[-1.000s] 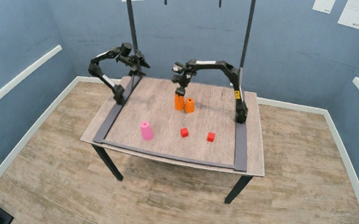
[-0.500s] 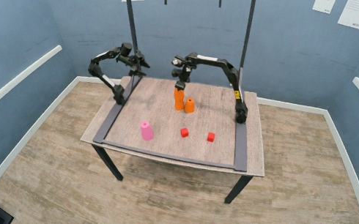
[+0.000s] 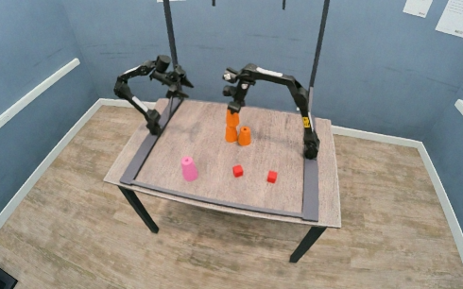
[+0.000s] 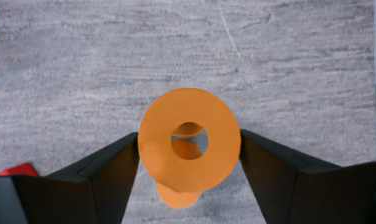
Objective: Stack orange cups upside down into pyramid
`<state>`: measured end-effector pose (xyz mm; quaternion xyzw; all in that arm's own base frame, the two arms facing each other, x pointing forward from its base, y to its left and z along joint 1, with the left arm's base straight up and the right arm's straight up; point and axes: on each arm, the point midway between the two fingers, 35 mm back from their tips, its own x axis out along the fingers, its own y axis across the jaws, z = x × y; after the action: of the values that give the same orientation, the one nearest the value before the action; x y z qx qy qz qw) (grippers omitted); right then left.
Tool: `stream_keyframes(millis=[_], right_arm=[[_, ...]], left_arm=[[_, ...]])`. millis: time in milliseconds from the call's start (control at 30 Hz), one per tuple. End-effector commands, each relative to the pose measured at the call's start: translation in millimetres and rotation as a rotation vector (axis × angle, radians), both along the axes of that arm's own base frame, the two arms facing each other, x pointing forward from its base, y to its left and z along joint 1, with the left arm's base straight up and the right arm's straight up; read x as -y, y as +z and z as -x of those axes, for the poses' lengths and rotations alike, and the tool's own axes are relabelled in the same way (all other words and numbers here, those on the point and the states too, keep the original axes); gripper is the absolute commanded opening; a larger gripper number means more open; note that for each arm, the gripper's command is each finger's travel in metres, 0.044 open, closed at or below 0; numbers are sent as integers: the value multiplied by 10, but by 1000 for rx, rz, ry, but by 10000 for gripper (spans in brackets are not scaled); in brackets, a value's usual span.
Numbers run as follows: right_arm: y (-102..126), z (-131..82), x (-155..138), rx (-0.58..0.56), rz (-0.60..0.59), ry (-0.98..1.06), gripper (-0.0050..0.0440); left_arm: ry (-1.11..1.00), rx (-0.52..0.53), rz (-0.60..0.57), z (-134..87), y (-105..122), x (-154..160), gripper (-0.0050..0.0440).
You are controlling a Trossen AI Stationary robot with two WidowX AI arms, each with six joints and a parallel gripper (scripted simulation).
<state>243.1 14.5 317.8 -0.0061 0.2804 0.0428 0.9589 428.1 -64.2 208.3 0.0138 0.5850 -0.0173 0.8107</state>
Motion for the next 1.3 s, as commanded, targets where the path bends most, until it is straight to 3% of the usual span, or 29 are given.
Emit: stream_keyframes(millis=[0,100,433,767,1167,1267], right_arm=[[86,22,-14,27,-4,4,400],[86,22,-14,27,-4,4,400],[86,22,-14,27,-4,4,400],[637,167,-26,130,3,31,400],[664,181,-26,139,2,30,400],[625,175,-28,129,1,29,400]], left_arm=[[0,64,10,203,266,-37,226],[4,58,9,303,211,-50,226],[3,55,8,310,22,-50,226],[3,55,7,302,-147,-48,226],[2,51,7,273,-183,-46,226],[2,51,7,273,-183,-46,298]])
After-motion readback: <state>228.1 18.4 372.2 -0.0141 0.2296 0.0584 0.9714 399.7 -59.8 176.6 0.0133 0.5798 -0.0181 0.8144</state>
